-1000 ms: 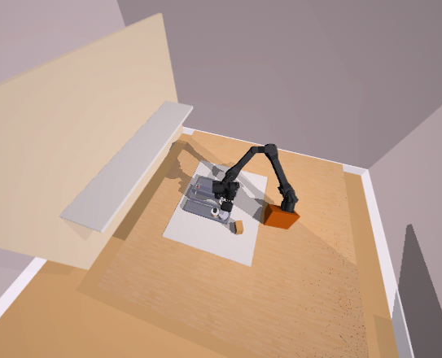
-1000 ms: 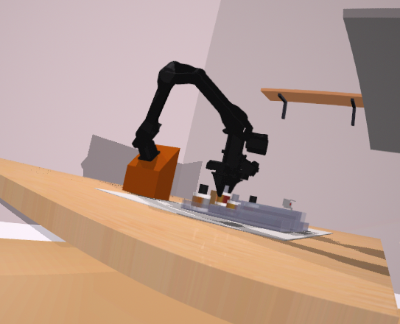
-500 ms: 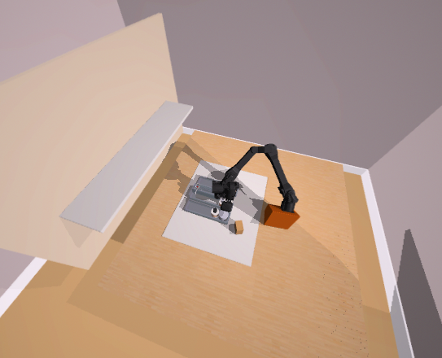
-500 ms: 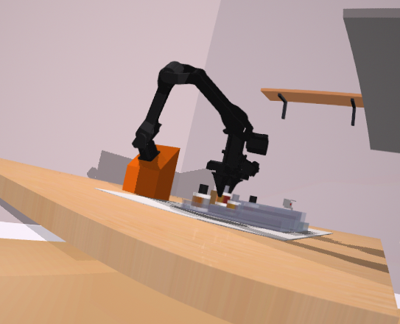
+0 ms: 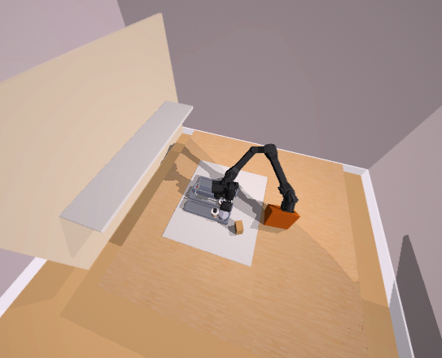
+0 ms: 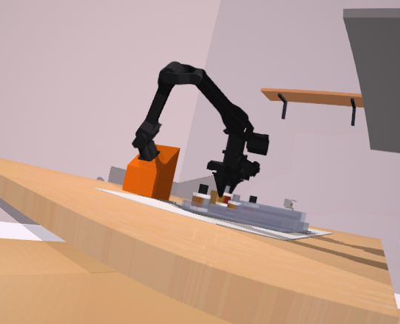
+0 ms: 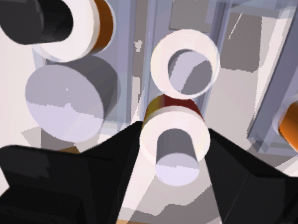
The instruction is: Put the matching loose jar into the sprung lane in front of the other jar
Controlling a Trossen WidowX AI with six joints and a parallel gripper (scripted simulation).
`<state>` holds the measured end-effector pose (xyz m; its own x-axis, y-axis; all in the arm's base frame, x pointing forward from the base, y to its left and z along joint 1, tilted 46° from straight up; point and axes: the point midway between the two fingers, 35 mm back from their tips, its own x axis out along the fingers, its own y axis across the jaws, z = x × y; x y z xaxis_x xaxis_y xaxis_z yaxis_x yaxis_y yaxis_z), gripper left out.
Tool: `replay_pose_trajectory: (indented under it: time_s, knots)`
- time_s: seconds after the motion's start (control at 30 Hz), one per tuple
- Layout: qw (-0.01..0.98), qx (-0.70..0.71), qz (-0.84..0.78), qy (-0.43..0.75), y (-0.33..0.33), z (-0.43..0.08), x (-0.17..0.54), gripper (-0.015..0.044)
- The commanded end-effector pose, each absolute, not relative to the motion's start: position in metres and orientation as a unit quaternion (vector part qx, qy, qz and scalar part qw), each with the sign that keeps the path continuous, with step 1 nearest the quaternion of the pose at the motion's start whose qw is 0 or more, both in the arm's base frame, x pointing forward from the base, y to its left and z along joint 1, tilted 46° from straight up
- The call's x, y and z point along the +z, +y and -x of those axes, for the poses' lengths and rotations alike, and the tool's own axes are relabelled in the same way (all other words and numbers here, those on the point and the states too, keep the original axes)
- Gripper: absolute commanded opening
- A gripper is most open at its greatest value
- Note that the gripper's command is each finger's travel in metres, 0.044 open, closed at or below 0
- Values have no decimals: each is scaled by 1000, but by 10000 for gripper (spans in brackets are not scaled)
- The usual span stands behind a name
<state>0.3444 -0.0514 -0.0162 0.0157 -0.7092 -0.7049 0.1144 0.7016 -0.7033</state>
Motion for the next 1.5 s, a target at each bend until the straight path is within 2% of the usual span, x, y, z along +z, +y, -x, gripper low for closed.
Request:
replay_pose_trajectory:
  time_s: [0.0, 1.47]
  knots:
    - [679, -309, 236, 622, -51, -351, -13, 0]
    - [679, -309, 236, 622, -60, -351, -21, 0]
